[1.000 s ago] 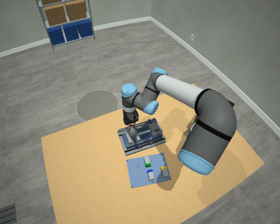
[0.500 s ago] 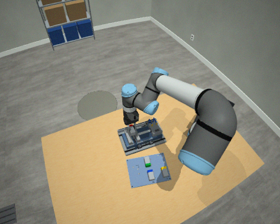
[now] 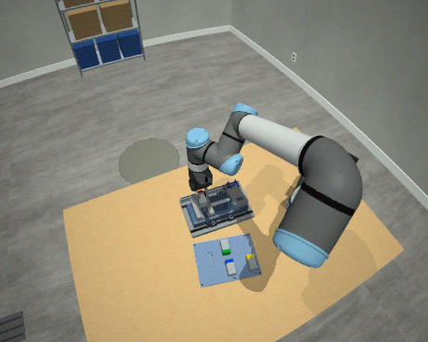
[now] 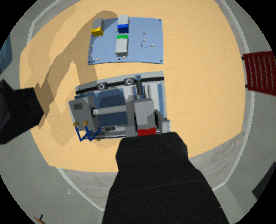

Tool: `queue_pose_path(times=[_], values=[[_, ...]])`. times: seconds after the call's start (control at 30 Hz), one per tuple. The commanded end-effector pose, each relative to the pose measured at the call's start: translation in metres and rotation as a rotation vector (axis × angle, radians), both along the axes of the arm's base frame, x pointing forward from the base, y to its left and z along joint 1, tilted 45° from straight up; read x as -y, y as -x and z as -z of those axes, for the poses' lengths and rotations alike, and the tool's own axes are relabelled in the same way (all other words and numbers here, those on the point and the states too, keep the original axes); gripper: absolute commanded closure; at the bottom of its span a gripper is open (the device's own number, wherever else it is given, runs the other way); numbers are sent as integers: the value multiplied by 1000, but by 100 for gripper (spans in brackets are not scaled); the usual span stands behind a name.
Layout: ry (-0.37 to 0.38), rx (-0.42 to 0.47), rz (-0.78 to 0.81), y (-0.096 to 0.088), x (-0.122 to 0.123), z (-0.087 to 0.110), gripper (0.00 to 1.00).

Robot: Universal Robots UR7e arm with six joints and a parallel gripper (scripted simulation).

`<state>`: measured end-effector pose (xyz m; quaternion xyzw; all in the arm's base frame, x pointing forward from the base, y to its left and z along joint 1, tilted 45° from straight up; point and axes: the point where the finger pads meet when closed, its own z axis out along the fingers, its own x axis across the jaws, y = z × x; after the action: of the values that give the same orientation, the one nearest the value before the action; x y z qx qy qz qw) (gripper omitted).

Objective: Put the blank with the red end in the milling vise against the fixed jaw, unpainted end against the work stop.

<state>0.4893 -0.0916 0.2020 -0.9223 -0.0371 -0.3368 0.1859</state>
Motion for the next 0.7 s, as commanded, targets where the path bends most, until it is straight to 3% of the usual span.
queue_pose_path(times=[0.0,0.07,0.67], values=[[-1,-1,-1,-10,-7,13,100],[-2,-2,-1,-17,-11,21,100],[-2,-2,-1,-17,-12,21,100]])
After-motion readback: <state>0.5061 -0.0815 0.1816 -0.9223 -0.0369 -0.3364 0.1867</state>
